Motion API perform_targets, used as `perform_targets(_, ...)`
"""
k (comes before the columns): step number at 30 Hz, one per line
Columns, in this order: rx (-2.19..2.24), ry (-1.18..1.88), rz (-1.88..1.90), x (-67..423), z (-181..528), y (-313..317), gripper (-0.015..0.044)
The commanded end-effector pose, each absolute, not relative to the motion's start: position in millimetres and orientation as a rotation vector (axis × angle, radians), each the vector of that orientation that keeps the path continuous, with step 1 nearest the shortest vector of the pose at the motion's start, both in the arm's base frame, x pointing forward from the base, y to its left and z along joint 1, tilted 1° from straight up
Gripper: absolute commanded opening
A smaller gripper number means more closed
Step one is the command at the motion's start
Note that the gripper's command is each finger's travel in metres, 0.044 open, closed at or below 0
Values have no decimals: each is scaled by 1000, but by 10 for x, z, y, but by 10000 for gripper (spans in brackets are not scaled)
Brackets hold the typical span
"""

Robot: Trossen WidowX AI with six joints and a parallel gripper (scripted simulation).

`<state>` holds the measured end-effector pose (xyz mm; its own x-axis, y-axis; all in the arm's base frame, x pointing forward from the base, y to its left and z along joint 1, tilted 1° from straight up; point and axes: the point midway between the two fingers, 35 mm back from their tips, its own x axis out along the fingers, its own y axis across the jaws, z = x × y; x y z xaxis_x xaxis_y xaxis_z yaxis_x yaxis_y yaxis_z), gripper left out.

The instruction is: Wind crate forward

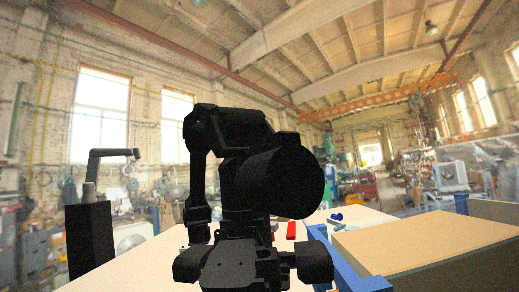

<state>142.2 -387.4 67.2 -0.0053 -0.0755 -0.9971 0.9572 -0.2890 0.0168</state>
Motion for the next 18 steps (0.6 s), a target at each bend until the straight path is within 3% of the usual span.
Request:
perform_targets(1, 1373, 1015, -1397, 1657, 669, -3762, 0)
perform_targets(18, 1375, 1015, -1396, 1825, 668, -3671, 0)
